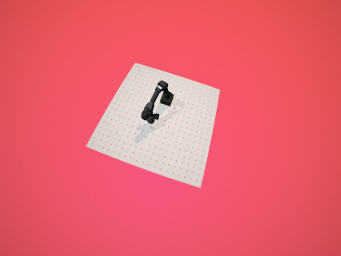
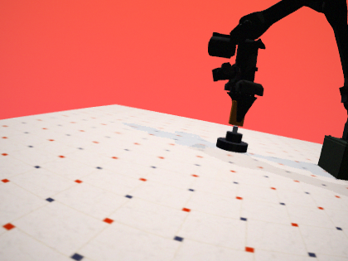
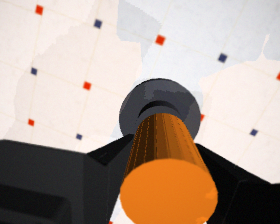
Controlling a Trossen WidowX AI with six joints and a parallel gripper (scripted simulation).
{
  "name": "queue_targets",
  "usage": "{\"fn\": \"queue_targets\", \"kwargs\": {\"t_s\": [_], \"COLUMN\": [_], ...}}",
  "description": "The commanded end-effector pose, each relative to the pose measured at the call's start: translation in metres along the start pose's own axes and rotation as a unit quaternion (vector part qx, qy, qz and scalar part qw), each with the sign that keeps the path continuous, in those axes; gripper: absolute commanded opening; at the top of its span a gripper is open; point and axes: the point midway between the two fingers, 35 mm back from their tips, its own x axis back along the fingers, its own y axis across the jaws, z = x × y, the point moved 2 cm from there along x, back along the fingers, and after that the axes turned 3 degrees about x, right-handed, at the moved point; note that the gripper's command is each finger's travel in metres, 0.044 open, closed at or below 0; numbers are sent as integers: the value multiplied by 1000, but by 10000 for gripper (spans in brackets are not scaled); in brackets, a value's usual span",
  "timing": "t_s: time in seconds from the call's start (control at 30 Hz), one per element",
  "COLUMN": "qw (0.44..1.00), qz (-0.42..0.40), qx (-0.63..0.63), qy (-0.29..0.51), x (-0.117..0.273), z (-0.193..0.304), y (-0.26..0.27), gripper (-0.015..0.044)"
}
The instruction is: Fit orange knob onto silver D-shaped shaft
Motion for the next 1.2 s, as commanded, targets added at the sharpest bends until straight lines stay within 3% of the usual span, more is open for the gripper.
{"fn": "queue_targets", "kwargs": {"t_s": [0.0,1.17], "qw": [1000,1000], "qz": [0,0], "qx": [3,22], "qy": [0,0], "x": [-1,-5], "z": [1,1], "y": [1,0], "gripper": [0,0]}}
